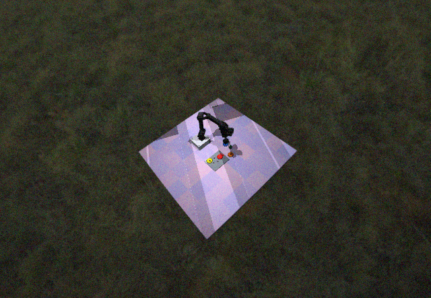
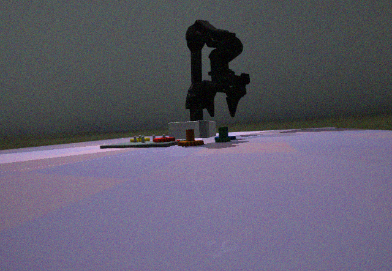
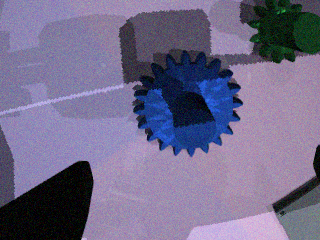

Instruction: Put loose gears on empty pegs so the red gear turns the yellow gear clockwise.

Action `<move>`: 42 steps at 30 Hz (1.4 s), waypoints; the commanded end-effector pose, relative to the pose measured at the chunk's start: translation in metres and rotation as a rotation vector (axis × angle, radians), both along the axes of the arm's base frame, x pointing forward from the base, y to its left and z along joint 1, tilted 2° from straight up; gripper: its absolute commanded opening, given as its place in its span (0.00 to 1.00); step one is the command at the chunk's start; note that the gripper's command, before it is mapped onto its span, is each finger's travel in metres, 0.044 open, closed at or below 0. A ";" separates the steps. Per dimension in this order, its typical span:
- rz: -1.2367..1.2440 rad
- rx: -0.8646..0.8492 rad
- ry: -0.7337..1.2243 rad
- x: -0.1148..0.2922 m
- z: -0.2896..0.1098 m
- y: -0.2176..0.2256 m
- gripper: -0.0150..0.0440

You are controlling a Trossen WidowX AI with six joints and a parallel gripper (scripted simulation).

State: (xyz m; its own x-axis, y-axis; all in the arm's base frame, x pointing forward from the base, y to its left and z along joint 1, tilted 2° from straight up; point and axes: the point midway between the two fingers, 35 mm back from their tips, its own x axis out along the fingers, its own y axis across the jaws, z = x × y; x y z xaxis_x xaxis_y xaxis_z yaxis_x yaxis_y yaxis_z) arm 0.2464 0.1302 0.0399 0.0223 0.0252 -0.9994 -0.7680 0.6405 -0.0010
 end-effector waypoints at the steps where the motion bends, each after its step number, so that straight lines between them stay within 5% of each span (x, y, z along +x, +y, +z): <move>1: 0.015 -0.008 0.022 -0.001 -0.002 0.002 1.00; 42: 0.015 -0.008 0.022 -0.001 -0.045 0.003 1.00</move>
